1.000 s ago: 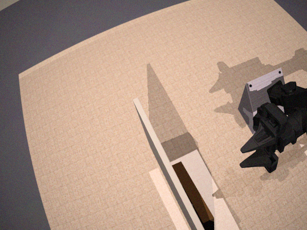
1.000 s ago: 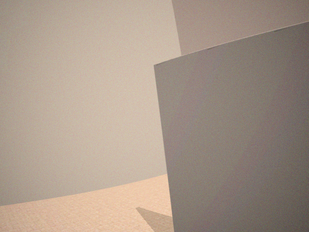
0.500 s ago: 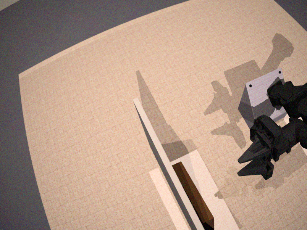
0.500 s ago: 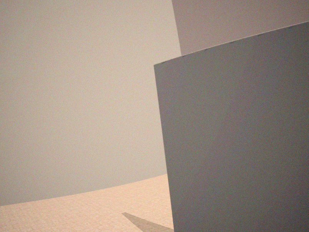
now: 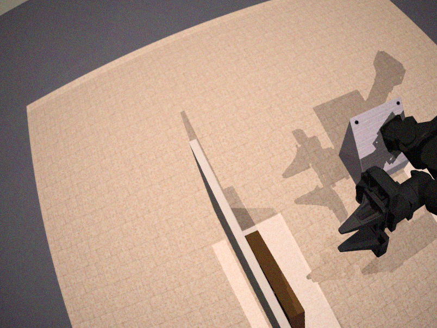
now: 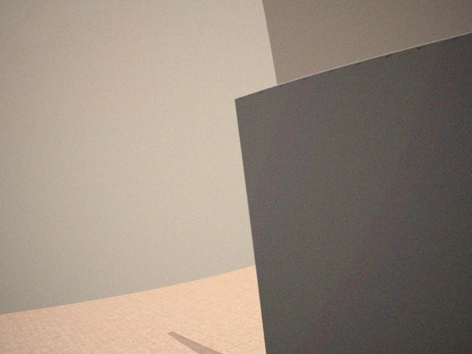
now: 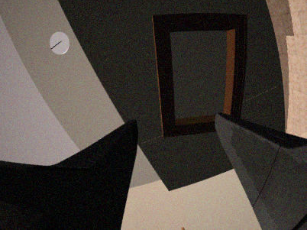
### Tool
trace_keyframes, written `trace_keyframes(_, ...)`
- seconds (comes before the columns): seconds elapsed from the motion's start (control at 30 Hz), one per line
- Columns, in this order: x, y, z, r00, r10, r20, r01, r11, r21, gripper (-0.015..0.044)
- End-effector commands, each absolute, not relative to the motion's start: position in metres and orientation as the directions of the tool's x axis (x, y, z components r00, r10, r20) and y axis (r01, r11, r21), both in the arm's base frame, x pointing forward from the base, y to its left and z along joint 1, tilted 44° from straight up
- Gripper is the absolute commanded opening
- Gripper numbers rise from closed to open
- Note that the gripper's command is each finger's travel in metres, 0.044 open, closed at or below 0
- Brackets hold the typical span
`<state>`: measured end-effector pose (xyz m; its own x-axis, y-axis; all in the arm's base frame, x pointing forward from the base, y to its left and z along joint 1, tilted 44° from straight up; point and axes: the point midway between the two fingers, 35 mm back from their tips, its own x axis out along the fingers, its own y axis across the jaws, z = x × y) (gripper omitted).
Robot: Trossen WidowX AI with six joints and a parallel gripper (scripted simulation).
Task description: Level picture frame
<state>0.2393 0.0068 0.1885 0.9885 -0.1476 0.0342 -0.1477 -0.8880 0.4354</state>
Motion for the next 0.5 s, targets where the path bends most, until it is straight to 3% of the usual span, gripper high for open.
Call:
trace_keyframes(0.0, 0.239, 0.006, 0.187, 0.988, -0.152, 0.032, -0.151, -0.886, 0.439, 0.026)
trace_keyframes(0.47, 0.294, 0.001, 0.196, 0.988, -0.152, 0.034, -0.152, -0.885, 0.44, 0.026)
